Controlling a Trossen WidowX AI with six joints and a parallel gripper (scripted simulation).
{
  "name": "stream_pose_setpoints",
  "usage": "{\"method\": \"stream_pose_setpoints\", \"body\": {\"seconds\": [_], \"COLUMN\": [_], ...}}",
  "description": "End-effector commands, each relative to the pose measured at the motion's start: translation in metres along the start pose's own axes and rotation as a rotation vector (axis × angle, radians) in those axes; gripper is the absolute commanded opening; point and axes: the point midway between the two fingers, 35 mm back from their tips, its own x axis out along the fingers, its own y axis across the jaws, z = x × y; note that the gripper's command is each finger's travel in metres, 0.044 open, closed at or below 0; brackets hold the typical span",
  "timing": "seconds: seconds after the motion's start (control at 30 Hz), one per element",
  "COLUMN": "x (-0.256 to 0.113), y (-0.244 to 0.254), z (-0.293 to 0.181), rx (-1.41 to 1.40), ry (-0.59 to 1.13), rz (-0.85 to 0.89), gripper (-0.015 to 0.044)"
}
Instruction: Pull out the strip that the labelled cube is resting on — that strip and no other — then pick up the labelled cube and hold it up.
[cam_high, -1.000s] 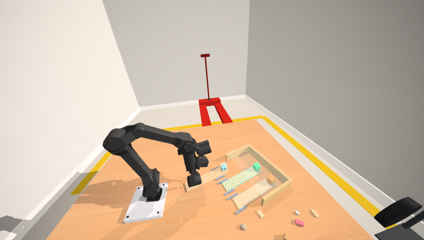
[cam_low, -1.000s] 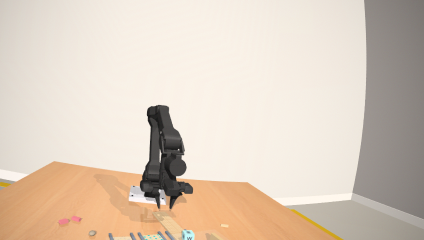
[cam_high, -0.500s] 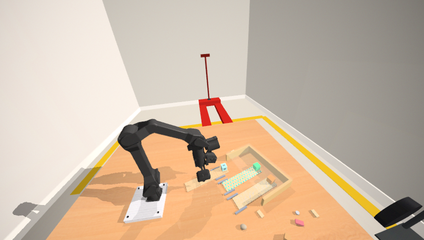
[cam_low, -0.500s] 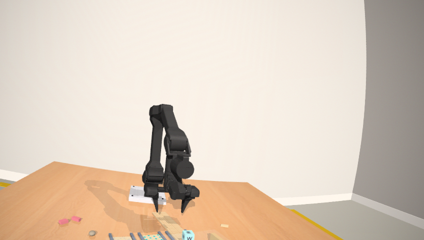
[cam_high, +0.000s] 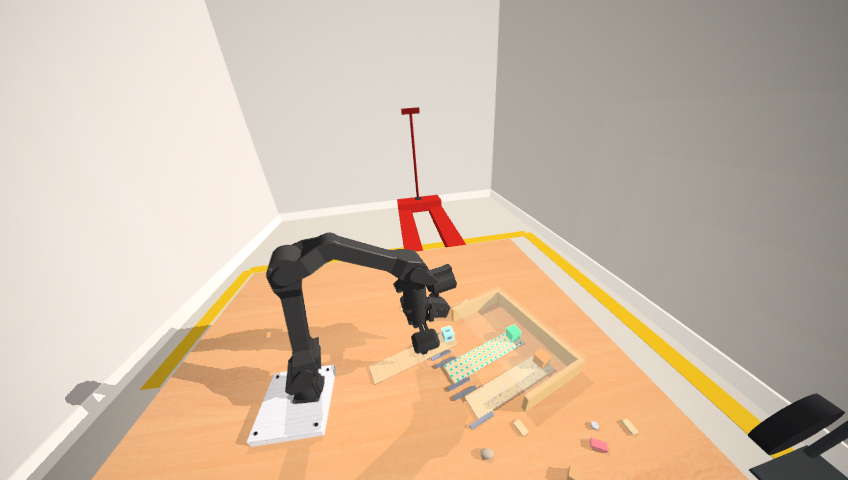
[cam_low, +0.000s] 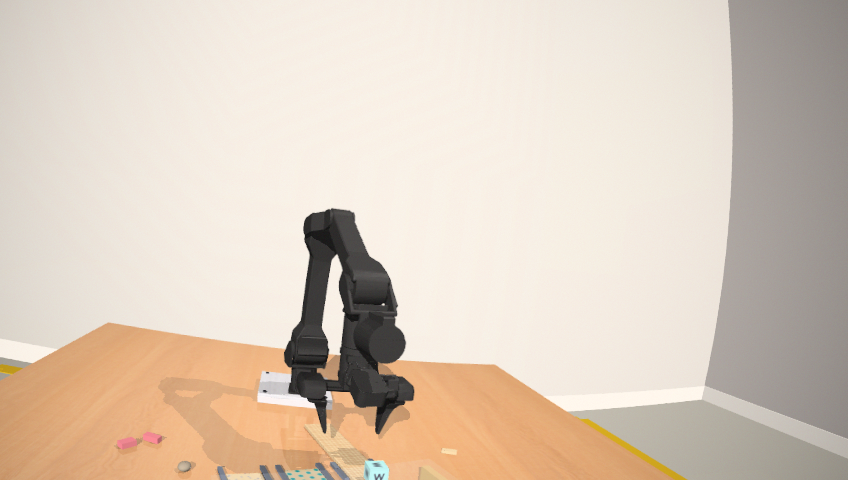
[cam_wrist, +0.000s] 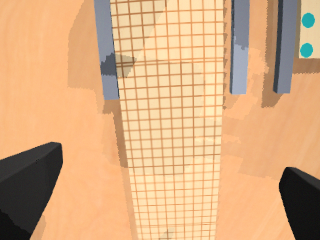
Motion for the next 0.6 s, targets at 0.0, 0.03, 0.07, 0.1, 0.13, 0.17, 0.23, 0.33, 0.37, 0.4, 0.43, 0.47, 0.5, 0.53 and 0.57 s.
{"method": "stream_pose_setpoints", "body": {"seconds": [0.0,0.03,0.07,0.1,0.13,0.17,0.23,0.33,0.37,0.4,0.43,0.47,0.5,0.53,0.57], "x": [-0.003,-0.003,-0.004,-0.004,-0.004,-0.005,-0.006,-0.007,-0.008,-0.009,-0.009,-0.010,-0.010,-0.011,-0.011], "y": [0.003,0.004,0.004,0.005,0.005,0.006,0.008,0.009,0.010,0.011,0.012,0.012,0.013,0.014,0.014], "z": [0.015,0.018,0.022,0.025,0.028,0.031,0.038,0.047,0.050,0.053,0.057,0.060,0.063,0.066,0.069], "rx": [0.002,0.002,0.002,0.002,0.002,0.002,0.002,0.002,0.002,0.002,0.002,0.002,0.002,0.002,0.002], "ry": [-0.003,-0.004,-0.004,-0.004,-0.004,-0.005,-0.005,-0.006,-0.006,-0.007,-0.007,-0.007,-0.007,-0.008,-0.008], "rz": [-0.001,0.000,0.000,0.000,0.000,0.000,0.000,0.000,0.000,0.000,0.000,0.000,0.000,0.000,0.001], "gripper": [0.0440,0.0440,0.0440,0.0440,0.0440,0.0440,0.0440,0.0440,0.0440,0.0440,0.0440,0.0440,0.0440,0.0440,0.0440]}}
